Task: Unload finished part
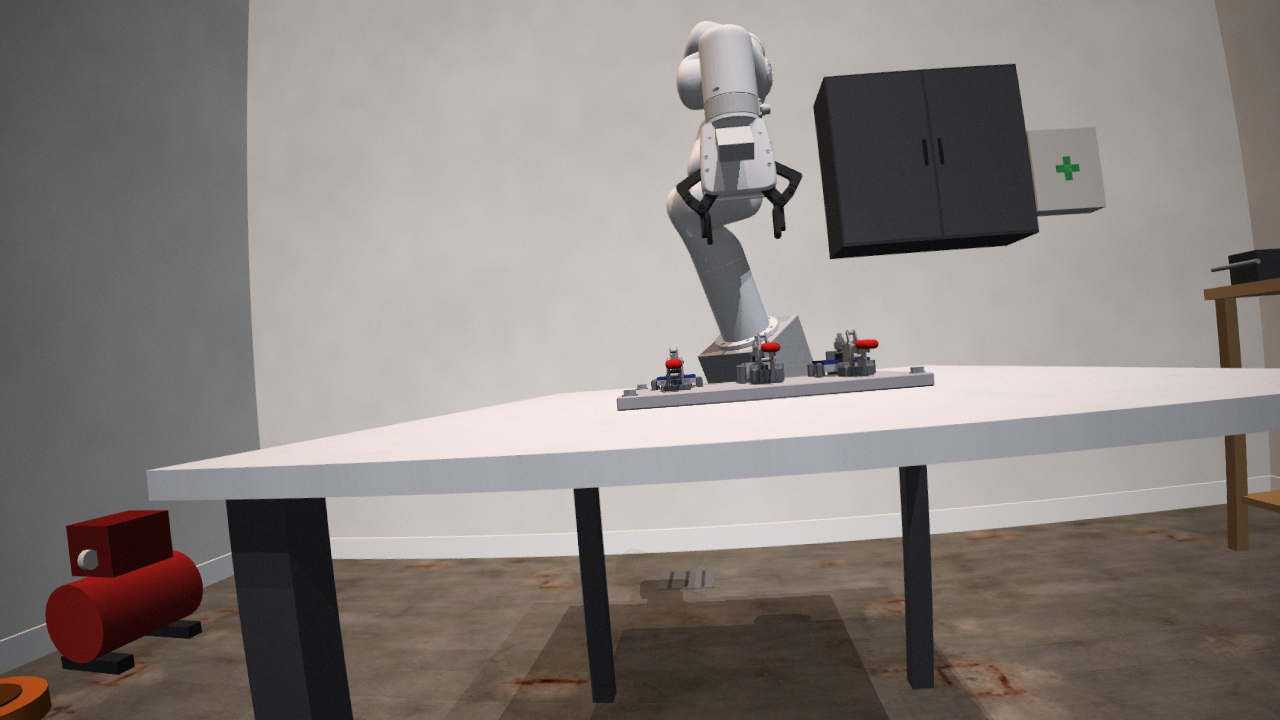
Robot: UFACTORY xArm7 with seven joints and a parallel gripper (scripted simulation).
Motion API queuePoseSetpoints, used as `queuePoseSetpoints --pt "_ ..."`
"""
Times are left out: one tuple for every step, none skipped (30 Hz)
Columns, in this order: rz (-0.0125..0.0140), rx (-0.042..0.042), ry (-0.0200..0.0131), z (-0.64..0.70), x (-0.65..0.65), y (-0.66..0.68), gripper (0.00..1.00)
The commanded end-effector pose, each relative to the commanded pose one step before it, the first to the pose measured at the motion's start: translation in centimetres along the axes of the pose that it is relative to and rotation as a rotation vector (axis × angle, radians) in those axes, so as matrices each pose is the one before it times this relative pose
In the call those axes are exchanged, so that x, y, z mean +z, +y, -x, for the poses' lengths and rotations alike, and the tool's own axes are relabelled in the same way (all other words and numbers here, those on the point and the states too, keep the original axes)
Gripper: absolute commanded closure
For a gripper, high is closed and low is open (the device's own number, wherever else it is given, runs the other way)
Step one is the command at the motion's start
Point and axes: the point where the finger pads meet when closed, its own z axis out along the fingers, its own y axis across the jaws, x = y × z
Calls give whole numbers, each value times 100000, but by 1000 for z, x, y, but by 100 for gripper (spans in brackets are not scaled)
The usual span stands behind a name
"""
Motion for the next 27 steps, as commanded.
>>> queuePoseSetpoints --pt "-331 -5981 838 -90 -32 -621 0" --pt "0 0 0 0 0 0 0" --pt "0 0 0 0 0 0 0" --pt "0 0 0 0 0 0 0" --pt "0 0 0 0 0 0 0" --pt "0 0 0 0 0 0 0" --pt "0 0 0 0 0 0 0" --pt "0 0 0 0 0 0 100" --pt "0 0 0 0 0 0 100" --pt "0 0 0 0 0 0 100" --pt "0 0 0 0 0 0 100" --pt "0 0 0 0 0 0 100" --pt "0 0 0 0 0 0 100" --pt "0 0 0 0 0 0 100" --pt "0 0 0 0 0 0 100" --pt "0 0 0 0 0 0 100" --pt "0 0 0 0 0 0 100" --pt "0 0 0 0 0 0 100" --pt "0 0 0 0 0 0 100" --pt "0 0 0 0 0 0 100" --pt "0 0 0 0 0 0 100" --pt "0 0 0 0 0 0 100" --pt "0 0 0 0 0 0 100" --pt "0 0 0 0 0 0 100" --pt "0 0 0 0 0 0 100" --pt "0 0 0 0 0 0 100" --pt "0 0 0 0 0 0 100"
